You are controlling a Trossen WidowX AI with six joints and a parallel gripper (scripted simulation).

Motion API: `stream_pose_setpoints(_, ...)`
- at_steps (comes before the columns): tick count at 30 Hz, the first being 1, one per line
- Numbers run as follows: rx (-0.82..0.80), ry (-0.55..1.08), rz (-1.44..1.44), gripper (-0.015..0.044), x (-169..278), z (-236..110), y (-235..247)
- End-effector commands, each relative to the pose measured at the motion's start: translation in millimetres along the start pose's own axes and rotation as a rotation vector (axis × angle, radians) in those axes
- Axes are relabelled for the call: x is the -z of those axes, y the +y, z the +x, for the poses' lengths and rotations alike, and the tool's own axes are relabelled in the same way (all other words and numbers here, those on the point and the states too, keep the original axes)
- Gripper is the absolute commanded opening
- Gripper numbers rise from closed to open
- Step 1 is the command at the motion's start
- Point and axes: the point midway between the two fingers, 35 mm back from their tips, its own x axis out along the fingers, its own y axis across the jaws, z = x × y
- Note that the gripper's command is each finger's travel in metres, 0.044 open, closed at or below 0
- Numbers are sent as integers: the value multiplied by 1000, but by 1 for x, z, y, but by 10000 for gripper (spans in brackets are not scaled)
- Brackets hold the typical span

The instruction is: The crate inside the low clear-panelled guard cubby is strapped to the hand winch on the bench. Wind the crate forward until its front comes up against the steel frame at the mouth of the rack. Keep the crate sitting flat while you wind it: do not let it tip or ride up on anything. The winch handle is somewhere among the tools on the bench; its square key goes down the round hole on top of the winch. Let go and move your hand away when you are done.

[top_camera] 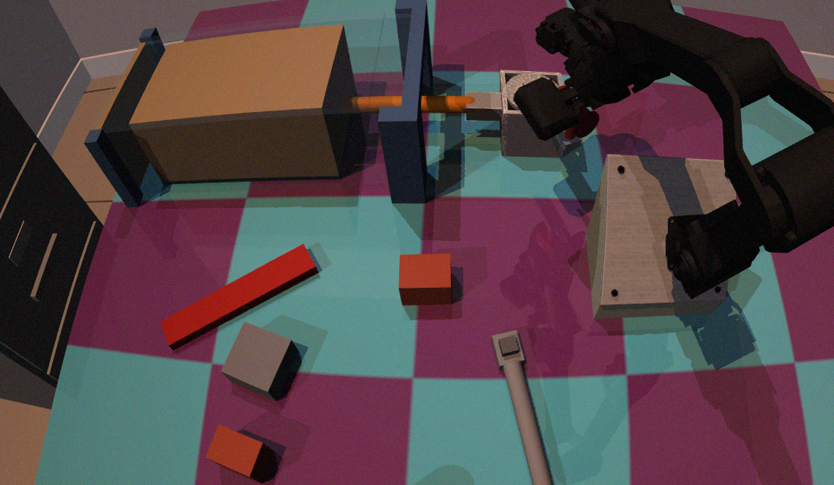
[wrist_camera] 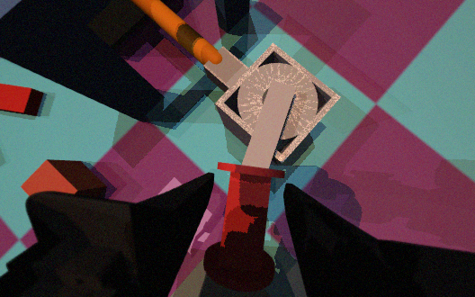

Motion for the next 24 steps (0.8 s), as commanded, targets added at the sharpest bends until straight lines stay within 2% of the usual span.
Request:
stream_pose_setpoints(1,0,-1,-1,151,-1,0,0)
stream_pose_setpoints(5,0,-1,-1,46,-1,0,0)
stream_pose_setpoints(8,0,-1,-1,26,-1,0,0)
stream_pose_setpoints(9,0,-1,-1,0,-1,0,0)
stream_pose_setpoints(24,-4,1,5,0,2,2,-3)
